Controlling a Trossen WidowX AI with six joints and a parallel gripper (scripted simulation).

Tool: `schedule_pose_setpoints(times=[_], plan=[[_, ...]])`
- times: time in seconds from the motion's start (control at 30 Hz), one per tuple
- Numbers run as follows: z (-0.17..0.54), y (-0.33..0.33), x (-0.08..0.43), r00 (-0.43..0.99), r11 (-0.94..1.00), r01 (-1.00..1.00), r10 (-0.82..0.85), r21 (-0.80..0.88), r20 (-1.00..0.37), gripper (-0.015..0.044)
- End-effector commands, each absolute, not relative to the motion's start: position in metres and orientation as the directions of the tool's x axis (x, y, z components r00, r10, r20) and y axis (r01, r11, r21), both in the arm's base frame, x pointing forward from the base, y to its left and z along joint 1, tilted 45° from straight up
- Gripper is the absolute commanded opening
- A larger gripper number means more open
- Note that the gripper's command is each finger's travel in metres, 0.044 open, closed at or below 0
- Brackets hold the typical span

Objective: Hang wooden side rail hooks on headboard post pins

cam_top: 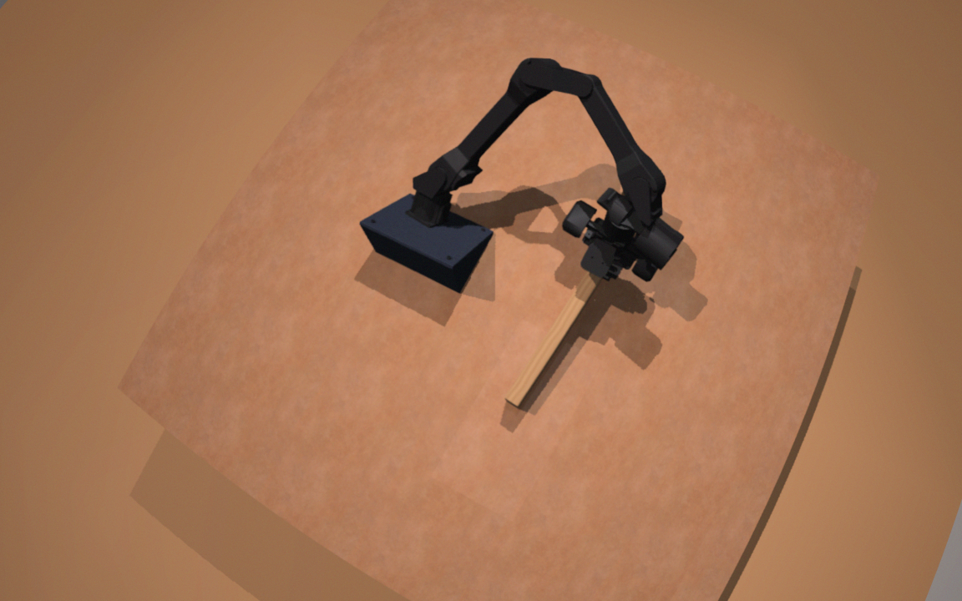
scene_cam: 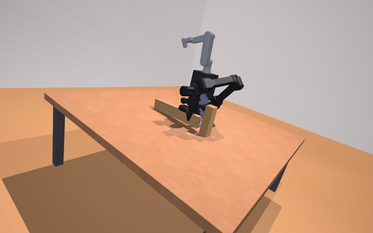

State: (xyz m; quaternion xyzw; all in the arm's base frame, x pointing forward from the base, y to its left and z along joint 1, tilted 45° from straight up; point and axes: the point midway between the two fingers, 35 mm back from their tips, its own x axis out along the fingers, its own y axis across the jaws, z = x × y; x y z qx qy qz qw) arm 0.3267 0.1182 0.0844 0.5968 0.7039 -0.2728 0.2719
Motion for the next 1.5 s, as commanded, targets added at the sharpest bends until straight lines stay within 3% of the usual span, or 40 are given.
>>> schedule_pose_setpoints(times=[0.0,1.47], plan=[[0.0865,0.1139,0.329,-0.13,0.13,0.99,0.69,-0.055,-0.713,0.0],[0.09,0.1121,0.3279,-0.13,0.13,0.99,0.689,-0.055,-0.713,0.0]])
